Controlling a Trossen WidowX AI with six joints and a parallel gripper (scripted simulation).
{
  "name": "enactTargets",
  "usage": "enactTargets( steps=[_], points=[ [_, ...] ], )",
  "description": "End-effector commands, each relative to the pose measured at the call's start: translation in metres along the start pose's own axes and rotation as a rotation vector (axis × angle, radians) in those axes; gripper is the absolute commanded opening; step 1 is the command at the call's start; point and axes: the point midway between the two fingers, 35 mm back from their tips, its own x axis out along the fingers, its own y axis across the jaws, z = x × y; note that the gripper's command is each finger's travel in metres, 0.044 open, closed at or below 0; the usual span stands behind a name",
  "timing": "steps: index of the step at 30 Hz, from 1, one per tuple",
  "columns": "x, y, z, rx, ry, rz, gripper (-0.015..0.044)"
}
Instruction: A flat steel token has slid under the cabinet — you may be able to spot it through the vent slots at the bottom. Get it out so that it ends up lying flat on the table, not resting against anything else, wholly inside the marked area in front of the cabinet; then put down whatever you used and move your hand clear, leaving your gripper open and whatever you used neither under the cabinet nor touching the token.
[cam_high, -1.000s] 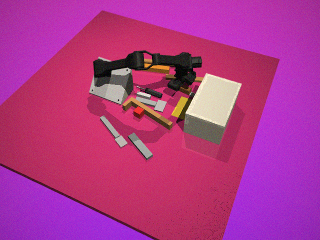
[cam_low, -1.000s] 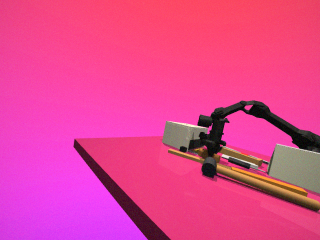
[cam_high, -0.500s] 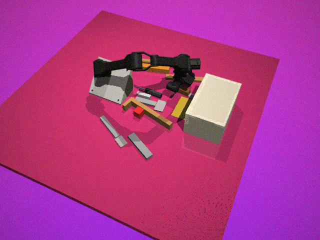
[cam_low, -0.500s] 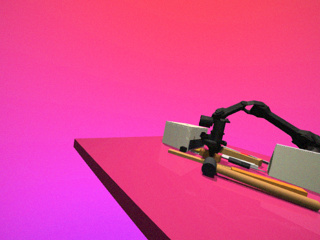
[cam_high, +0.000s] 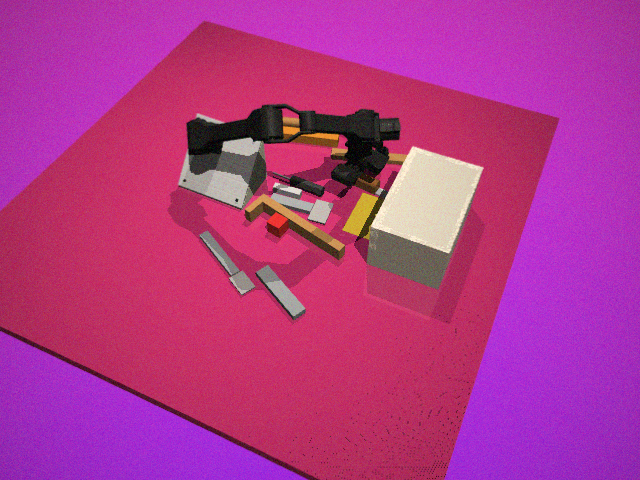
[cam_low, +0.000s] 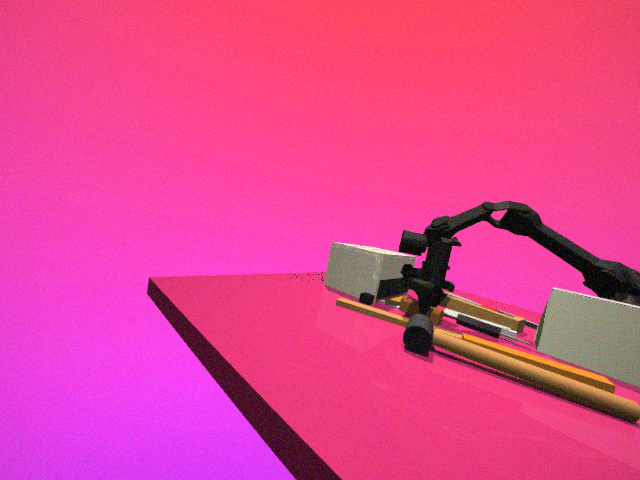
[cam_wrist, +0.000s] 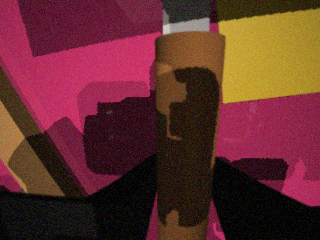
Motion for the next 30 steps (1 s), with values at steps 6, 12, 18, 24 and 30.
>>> enactTargets(
  steps=[6, 12, 18, 24, 30],
  points=[
    [0.001, -0.001, -0.008, 0.005, 0.000, -0.005, 0.0000],
    [0.001, -0.001, -0.014, 0.005, 0.000, -0.005, 0.0000],
    [0.001, 0.000, -0.021, 0.004, 0.000, -0.005, 0.0000],
    [0.001, 0.000, -0.027, 0.004, 0.000, -0.005, 0.0000],
    [0.001, 0.000, -0.034, 0.004, 0.000, -0.005, 0.0000]
  ],
)
